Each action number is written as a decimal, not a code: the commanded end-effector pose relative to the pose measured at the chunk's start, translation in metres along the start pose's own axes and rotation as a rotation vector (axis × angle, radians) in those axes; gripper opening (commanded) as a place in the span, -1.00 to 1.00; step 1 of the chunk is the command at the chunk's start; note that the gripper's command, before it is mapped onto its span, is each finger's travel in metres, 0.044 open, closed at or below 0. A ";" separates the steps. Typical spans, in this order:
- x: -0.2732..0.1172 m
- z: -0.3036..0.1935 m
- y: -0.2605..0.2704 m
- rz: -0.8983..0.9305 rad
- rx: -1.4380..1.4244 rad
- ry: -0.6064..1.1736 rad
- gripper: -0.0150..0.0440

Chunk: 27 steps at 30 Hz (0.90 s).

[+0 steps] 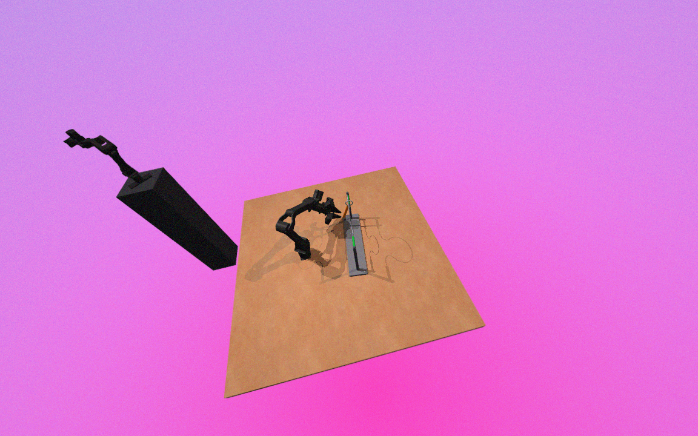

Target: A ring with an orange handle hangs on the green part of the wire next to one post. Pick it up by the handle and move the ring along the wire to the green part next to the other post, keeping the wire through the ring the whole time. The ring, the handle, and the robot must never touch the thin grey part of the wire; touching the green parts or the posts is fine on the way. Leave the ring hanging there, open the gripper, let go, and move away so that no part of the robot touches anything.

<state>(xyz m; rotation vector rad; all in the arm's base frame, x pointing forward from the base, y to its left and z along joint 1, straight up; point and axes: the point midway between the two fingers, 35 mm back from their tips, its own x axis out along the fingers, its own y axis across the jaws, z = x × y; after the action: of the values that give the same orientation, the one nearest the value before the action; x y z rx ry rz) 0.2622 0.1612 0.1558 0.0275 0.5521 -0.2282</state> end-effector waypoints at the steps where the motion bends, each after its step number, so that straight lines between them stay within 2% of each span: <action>1: -0.017 0.000 0.001 0.001 0.003 0.003 0.32; 4: -0.047 0.001 0.000 0.003 0.001 -0.003 0.58; 9: -0.049 0.001 -0.001 0.003 0.001 -0.003 1.00; 27: -0.049 0.001 -0.001 0.003 0.001 -0.003 1.00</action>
<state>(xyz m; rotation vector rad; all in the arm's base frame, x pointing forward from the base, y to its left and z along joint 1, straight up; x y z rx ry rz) 0.2220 0.1709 0.1815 0.0237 0.5520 -0.2226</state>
